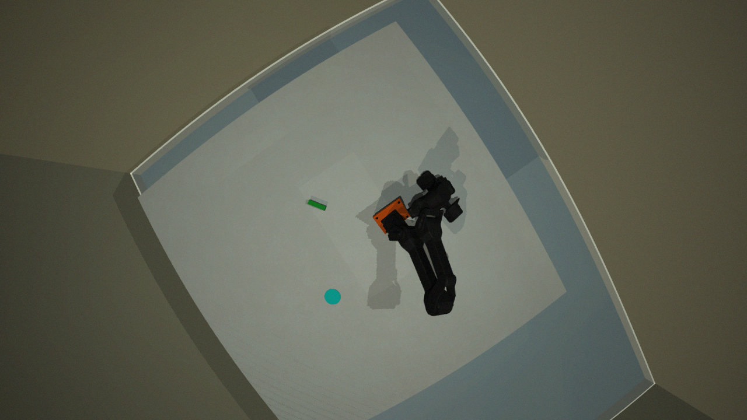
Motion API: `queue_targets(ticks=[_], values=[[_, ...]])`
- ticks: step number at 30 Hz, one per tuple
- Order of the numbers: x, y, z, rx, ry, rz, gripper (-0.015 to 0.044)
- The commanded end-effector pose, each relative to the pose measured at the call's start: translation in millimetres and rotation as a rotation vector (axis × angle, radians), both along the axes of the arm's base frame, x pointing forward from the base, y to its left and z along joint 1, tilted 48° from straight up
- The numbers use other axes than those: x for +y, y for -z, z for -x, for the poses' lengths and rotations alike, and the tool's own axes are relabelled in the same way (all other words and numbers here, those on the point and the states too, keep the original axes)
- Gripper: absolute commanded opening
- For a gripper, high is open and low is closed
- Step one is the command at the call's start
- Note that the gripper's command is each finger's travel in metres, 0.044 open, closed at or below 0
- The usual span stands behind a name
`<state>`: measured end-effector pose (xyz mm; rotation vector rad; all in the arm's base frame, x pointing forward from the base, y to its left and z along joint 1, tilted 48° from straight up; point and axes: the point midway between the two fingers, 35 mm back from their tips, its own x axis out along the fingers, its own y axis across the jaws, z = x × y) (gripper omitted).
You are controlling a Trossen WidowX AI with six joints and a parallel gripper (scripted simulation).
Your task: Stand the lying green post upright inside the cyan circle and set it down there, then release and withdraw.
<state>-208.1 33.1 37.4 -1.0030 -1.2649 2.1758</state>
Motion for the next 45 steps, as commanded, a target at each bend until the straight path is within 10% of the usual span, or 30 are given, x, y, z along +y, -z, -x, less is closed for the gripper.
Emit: queue_targets(ticks=[1,7,19,45], values=[[-1.7,0.4,0.8,-0.005,-0.007,0.001,0.0374],[-59.5,15.6,18.6,-0.182,-0.218,0.036,0.0233],[-189.1,54.5,-5.5,-0.610,-0.618,0.046,0.0233],[-315.2,110.9,-247.9,-1.551,-0.943,-0.239,0.0233]])
